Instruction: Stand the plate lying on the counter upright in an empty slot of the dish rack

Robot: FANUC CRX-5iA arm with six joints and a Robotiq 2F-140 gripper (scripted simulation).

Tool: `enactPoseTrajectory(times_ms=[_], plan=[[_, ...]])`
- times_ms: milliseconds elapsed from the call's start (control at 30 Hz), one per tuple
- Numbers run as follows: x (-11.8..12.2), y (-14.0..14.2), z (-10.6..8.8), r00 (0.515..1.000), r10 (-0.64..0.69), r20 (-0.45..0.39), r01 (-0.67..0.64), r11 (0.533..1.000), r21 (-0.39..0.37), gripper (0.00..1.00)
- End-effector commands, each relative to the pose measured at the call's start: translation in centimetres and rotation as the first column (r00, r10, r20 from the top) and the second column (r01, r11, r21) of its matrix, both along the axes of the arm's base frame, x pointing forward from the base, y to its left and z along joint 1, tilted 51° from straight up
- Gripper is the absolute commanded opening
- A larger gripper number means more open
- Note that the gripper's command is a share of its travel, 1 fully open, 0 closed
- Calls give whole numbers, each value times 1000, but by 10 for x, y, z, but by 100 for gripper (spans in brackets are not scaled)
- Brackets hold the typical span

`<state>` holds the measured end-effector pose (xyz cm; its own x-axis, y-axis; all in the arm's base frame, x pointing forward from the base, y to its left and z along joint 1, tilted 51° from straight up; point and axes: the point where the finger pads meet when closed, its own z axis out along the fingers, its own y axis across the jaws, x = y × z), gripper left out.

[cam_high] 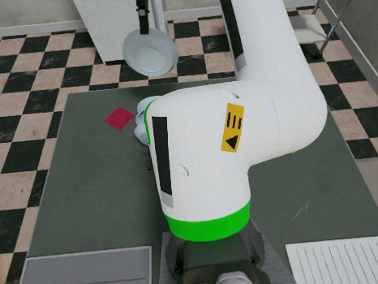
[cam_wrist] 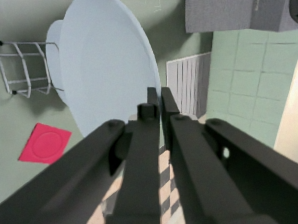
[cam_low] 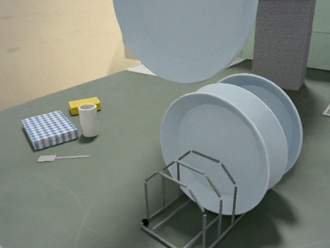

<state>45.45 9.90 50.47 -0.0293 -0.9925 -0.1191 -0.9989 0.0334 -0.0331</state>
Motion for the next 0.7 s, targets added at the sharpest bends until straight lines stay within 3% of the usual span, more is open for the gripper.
enactPoseTrajectory(times_ms=[0, 667], plan=[[0, 0, 1, 1000, 0, 2, 0, 1000, 0, 10], [5, 0, -4, 1000, 0, 9, 0, 1000, 1, 10]])
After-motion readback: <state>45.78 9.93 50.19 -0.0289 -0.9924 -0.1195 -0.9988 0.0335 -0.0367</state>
